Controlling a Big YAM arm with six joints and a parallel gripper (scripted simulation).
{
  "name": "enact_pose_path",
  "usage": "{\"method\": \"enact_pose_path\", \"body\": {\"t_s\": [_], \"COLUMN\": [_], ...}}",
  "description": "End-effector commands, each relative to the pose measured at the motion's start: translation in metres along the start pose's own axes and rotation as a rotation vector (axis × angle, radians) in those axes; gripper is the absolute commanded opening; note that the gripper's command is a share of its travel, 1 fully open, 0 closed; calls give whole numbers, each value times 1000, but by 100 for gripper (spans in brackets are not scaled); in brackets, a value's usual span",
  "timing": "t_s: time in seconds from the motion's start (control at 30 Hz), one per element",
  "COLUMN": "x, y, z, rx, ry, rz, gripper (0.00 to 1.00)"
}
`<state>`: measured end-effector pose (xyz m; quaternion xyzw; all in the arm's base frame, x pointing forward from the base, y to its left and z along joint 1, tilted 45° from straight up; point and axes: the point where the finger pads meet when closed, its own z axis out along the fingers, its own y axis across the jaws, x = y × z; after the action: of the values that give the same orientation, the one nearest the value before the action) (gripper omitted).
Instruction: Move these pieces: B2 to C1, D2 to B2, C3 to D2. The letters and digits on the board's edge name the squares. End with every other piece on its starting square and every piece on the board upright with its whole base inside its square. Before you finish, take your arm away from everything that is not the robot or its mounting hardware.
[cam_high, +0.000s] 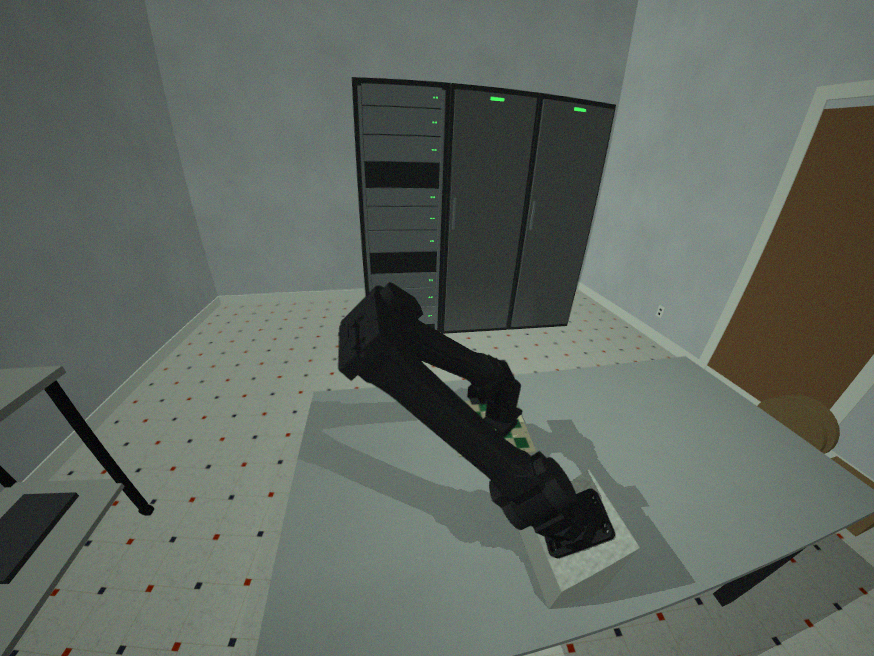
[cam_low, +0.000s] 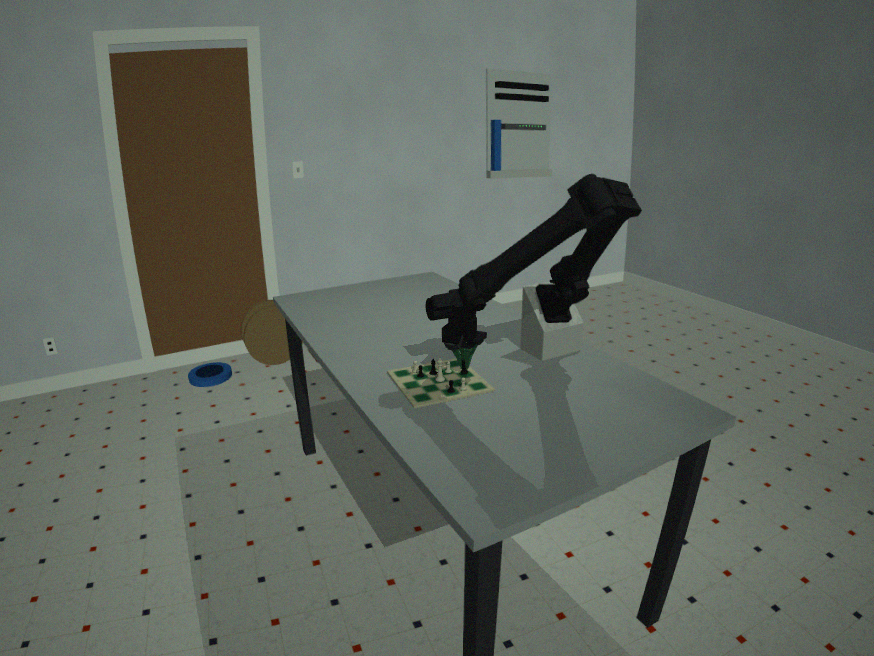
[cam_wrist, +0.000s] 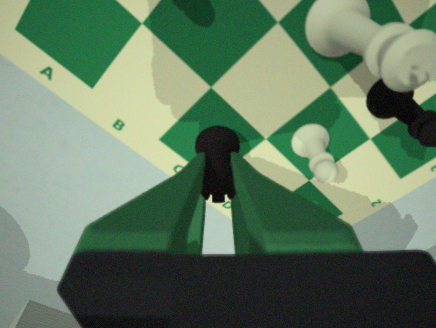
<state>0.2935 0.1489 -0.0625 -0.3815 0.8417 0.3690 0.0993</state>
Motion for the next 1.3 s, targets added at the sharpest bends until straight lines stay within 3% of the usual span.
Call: {"method": "enact_pose_path", "body": {"t_s": [0.0, 1.27], "x": [-2, -9], "y": [1, 3], "z": [5, 0], "rx": [-4, 8], "ry": [0, -13], "rz": [-3, -21], "gripper": [0, 0]}}
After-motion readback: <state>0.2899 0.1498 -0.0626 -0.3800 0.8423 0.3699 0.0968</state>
